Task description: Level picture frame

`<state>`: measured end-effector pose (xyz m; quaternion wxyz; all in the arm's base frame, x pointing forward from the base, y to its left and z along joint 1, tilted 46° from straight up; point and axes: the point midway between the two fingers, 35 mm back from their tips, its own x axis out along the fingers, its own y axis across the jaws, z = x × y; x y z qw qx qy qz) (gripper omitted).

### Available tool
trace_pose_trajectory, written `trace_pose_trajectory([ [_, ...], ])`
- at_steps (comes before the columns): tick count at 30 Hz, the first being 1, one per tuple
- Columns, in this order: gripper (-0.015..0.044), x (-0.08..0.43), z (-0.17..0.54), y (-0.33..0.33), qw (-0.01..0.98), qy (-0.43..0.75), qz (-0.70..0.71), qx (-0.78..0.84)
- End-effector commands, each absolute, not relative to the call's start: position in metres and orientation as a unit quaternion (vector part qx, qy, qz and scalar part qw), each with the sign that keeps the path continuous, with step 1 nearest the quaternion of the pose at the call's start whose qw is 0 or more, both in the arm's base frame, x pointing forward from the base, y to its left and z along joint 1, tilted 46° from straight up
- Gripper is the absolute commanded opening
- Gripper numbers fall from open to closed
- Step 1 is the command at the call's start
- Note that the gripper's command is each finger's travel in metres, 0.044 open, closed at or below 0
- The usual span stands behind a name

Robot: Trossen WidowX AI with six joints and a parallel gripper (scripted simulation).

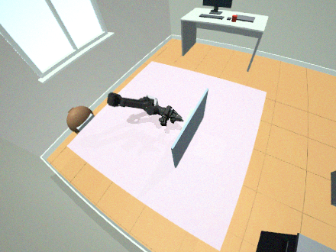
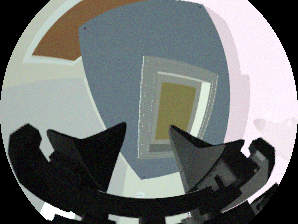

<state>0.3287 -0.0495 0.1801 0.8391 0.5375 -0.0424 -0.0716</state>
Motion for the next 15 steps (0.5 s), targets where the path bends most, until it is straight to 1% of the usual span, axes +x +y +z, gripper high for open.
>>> trace_pose_trajectory([
  [1,0.0260,0.335,0.183,-0.050,0.840,-0.044,-0.067,0.536],
  [15,0.0260,0.357,0.183,-0.053,0.840,-0.045,-0.067,0.536],
])
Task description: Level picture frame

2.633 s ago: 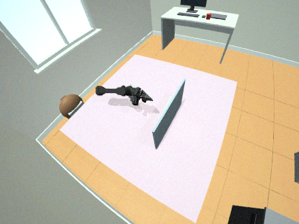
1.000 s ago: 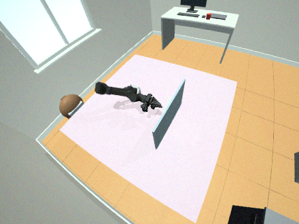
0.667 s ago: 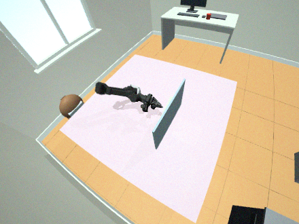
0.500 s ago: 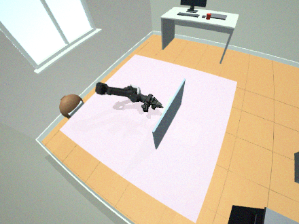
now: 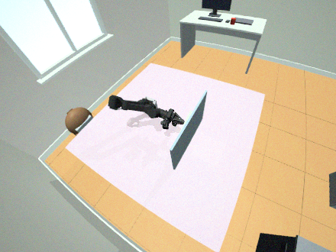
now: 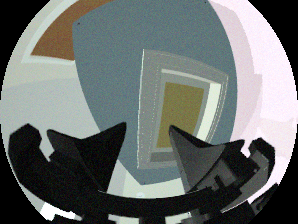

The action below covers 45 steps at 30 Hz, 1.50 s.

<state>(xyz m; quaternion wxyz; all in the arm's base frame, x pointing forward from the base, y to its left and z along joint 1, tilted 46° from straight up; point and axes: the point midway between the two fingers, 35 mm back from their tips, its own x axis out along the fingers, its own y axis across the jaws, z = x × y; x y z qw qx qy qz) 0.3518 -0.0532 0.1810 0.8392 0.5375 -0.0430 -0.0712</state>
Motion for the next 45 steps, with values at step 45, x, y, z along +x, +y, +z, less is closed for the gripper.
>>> trace_pose_trajectory([
  [45,0.0234,0.3645,0.1832,-0.0539,0.840,-0.045,-0.067,0.536],
])
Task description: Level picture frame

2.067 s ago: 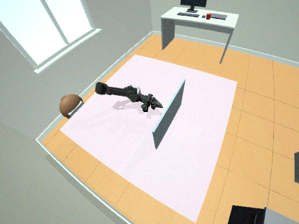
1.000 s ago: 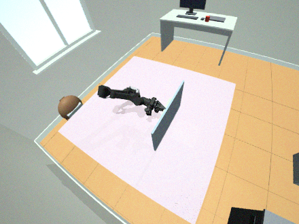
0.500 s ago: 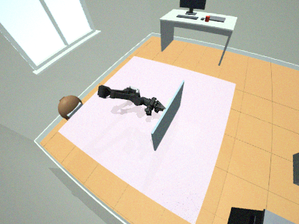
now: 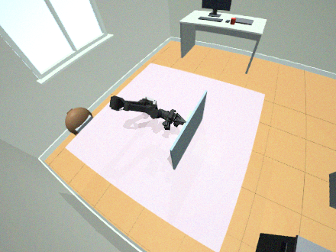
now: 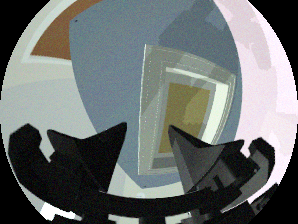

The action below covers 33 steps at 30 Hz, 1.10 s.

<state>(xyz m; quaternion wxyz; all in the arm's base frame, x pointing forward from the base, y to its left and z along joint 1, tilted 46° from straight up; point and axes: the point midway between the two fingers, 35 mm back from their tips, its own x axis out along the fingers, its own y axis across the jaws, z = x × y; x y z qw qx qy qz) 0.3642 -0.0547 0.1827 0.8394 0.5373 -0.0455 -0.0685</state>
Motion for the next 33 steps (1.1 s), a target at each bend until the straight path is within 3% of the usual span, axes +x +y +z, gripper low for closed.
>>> trace_pose_trajectory([
  [1,0.0208,0.3645,0.1832,-0.0539,0.840,-0.045,-0.067,0.536],
  [6,0.0076,0.3645,0.1832,-0.0539,0.840,-0.045,-0.067,0.536],
  [14,0.0000,0.3645,0.1832,-0.0539,0.840,-0.045,-0.067,0.536],
  [33,0.0000,0.3645,0.1864,-0.0530,0.840,-0.045,-0.067,0.536],
])
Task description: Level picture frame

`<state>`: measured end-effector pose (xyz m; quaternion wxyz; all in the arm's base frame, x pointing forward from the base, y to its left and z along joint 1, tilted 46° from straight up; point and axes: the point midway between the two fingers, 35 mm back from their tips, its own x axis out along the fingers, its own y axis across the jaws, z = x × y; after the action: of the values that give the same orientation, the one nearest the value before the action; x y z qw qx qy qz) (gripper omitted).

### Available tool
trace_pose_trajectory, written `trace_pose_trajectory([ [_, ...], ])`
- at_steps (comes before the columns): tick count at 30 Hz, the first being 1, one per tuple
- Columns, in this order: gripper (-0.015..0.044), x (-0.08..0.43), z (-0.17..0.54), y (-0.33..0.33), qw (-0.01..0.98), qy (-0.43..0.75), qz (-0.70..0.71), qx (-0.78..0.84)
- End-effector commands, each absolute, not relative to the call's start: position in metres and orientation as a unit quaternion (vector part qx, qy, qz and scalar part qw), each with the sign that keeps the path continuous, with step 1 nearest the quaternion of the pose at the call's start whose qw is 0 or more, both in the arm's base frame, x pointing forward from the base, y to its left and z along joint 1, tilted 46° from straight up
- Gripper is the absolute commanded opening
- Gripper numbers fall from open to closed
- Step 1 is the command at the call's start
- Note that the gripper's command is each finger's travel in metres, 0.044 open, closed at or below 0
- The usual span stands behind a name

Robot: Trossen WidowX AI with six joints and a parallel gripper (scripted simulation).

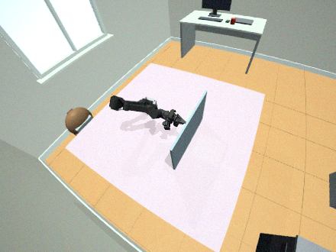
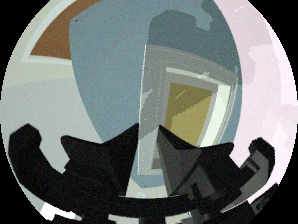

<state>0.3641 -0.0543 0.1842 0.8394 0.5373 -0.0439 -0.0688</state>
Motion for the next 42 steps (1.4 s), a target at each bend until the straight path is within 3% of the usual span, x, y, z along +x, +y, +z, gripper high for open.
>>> trace_pose_trajectory([
  [1,0.0000,0.3645,0.1867,-0.0529,0.840,-0.045,-0.067,0.536],
  [42,0.0000,0.3651,0.1926,-0.0497,0.840,-0.045,-0.067,0.536],
])
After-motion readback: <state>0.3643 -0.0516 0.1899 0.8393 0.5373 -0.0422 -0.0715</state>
